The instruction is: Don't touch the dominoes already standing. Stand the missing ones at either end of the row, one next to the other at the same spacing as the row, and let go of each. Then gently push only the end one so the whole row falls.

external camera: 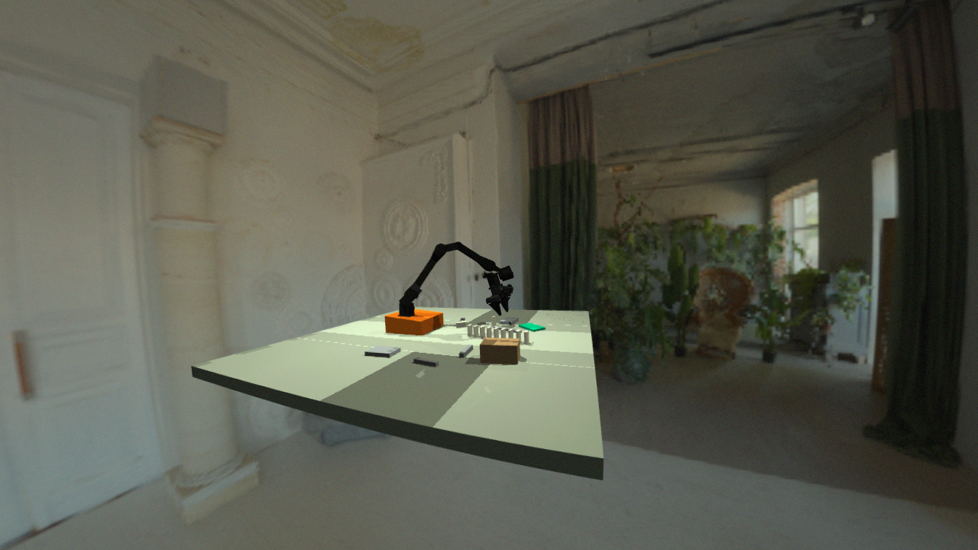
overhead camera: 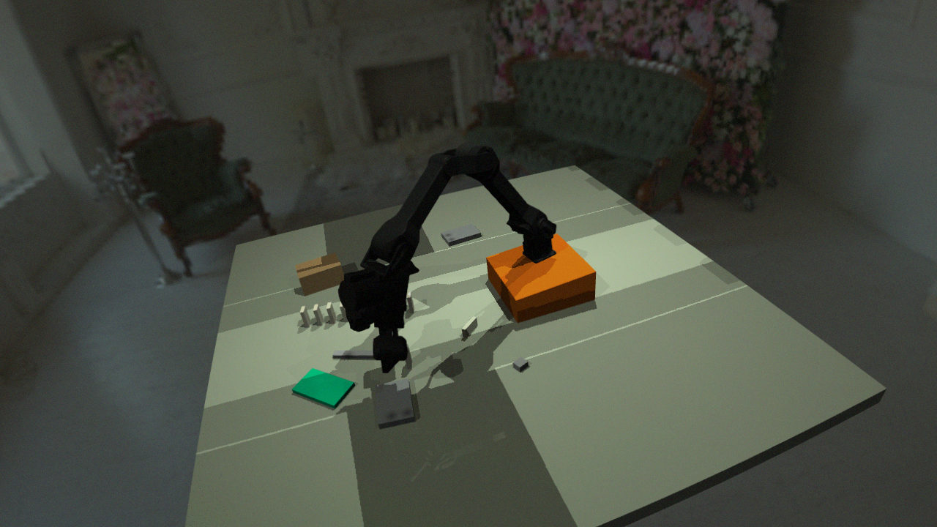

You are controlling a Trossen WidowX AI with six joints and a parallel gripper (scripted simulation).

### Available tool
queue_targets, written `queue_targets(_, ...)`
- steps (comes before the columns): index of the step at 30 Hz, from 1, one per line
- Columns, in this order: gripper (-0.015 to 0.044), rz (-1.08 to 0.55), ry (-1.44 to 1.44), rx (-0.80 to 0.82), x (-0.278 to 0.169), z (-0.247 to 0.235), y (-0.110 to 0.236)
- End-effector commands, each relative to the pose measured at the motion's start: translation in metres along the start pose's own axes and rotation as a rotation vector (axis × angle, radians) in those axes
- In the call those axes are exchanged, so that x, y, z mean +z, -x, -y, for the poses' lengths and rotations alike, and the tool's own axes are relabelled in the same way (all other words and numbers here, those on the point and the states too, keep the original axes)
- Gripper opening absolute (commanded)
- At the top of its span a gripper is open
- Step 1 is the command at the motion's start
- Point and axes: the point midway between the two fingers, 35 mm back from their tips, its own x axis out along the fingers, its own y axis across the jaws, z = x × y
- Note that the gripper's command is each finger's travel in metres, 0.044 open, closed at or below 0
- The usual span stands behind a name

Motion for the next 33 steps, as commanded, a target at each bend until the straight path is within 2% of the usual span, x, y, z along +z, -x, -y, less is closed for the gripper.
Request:
queue_targets(1, 0.044, -0.297, -0.127, -0.028, -0.021, 0.027, 0.052)
queue_targets(14, 0.044, -0.296, -0.127, -0.028, -0.021, 0.027, 0.05)
queue_targets(22, 0.044, -0.296, -0.127, -0.029, -0.04, 0.028, -0.009)
queue_targets(33, 0.044, -0.297, -0.127, -0.029, -0.043, 0.028, -0.017)
